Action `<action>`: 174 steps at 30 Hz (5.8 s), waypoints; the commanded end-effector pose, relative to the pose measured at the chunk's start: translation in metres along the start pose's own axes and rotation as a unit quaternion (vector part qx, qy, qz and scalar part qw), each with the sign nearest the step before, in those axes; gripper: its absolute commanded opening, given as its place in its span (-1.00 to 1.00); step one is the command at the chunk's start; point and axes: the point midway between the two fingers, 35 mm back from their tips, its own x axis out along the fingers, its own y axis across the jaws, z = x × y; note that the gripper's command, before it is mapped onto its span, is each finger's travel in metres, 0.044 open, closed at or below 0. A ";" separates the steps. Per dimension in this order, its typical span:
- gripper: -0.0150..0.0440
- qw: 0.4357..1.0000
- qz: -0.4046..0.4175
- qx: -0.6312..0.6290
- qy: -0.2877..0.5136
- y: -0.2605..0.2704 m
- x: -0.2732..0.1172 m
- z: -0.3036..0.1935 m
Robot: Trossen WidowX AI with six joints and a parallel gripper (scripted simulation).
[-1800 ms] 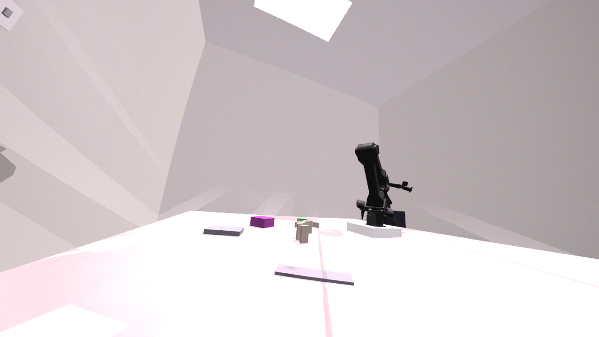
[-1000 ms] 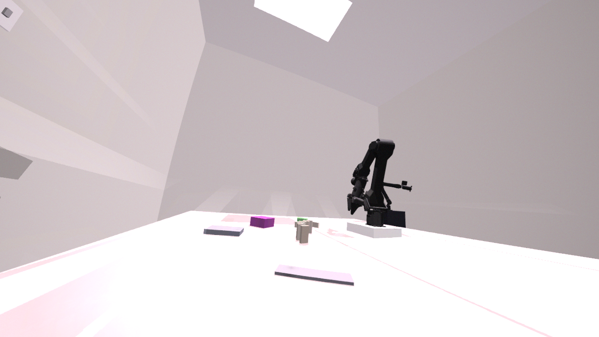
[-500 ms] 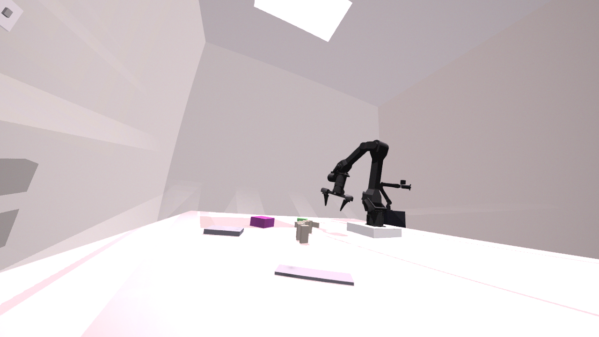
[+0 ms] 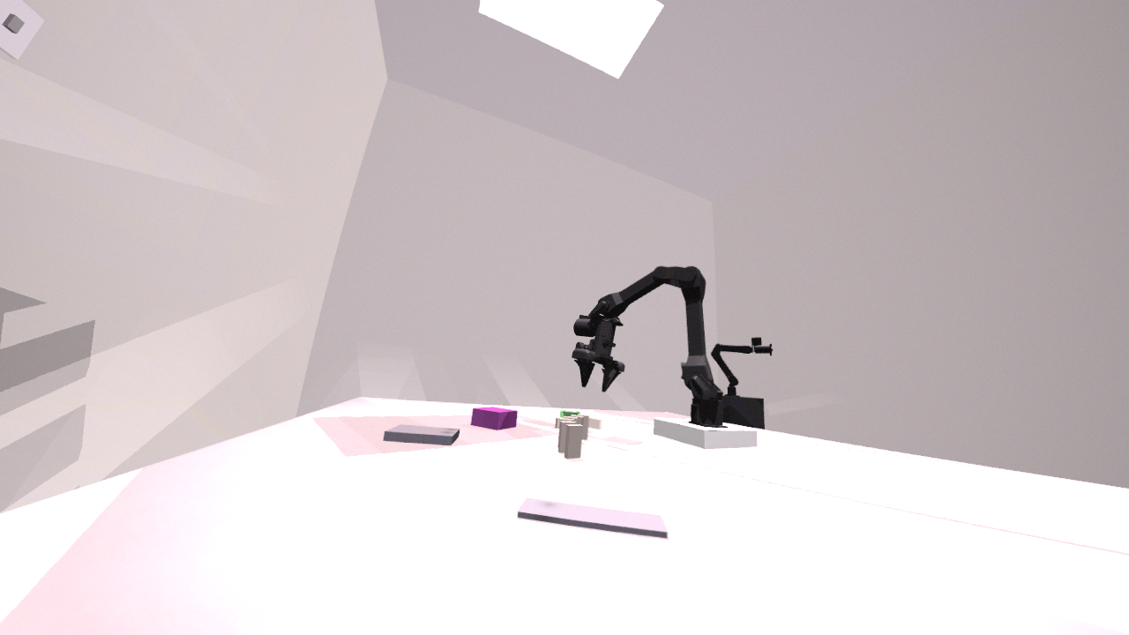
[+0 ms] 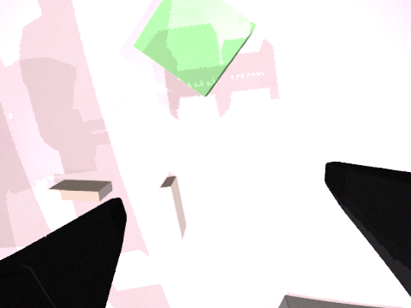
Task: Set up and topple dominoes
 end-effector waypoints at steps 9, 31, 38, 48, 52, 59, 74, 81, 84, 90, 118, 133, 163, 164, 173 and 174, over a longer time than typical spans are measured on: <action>1.00 0.814 -0.011 -0.578 0.058 0.131 0.023 -0.011; 1.00 0.755 -0.010 -0.653 0.065 0.148 0.078 -0.022; 1.00 0.755 -0.010 -0.653 0.065 0.147 0.092 -0.024; 1.00 0.755 -0.010 -0.653 0.065 0.145 0.106 -0.026; 1.00 0.755 -0.010 -0.653 0.065 0.145 0.106 -0.026; 0.47 0.755 -0.010 -0.653 0.065 0.145 0.106 -0.026; -0.40 0.755 -0.010 -0.653 0.065 0.145 0.106 -0.026; -0.40 0.755 -0.010 -0.653 0.065 0.147 0.089 -0.024; -0.40 0.755 -0.010 -0.653 0.065 0.150 0.055 -0.022; -0.40 0.755 -0.010 -0.653 0.065 0.156 -0.010 -0.017; -0.40 0.775 0.007 -0.631 0.037 0.194 -0.032 0.052; -0.40 0.809 0.085 -0.578 -0.069 0.211 -0.002 0.082; -0.40 0.795 0.237 -0.494 -0.261 0.214 0.022 0.117; -0.40 0.793 0.241 -0.492 -0.266 0.214 0.022 0.118; -0.40 0.770 0.283 -0.477 -0.315 0.207 0.021 0.117; -0.40 0.767 0.287 -0.476 -0.320 0.207 0.020 0.116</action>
